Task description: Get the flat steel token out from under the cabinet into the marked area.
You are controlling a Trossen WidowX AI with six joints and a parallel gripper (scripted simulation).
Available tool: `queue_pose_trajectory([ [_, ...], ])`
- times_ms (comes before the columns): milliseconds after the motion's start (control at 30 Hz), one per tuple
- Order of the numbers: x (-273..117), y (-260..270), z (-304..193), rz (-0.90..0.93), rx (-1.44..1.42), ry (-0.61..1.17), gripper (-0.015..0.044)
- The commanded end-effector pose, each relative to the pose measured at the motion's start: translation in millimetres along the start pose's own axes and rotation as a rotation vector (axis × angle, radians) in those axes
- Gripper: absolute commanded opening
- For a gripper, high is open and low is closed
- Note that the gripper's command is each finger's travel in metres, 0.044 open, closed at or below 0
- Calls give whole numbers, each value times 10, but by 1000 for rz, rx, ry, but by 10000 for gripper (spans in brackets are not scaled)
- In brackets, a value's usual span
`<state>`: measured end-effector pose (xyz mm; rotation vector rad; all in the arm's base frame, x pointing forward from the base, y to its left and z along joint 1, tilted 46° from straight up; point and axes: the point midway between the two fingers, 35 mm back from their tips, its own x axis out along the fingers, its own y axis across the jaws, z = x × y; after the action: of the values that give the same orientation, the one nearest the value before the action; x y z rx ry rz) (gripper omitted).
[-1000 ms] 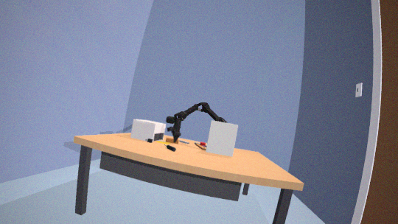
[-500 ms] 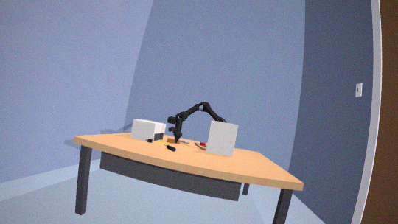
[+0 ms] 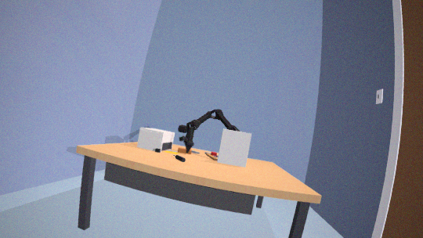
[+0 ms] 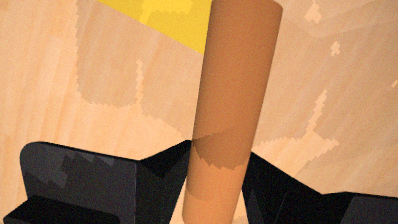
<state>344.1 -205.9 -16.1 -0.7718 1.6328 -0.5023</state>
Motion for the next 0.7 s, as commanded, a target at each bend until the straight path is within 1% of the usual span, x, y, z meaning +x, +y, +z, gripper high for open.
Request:
queue_pose_trajectory([
  [0, 11, 7, -62, 5, -3, 1, 0],
  [667, 13, -10, -279, 5, -4, 2, 0],
])
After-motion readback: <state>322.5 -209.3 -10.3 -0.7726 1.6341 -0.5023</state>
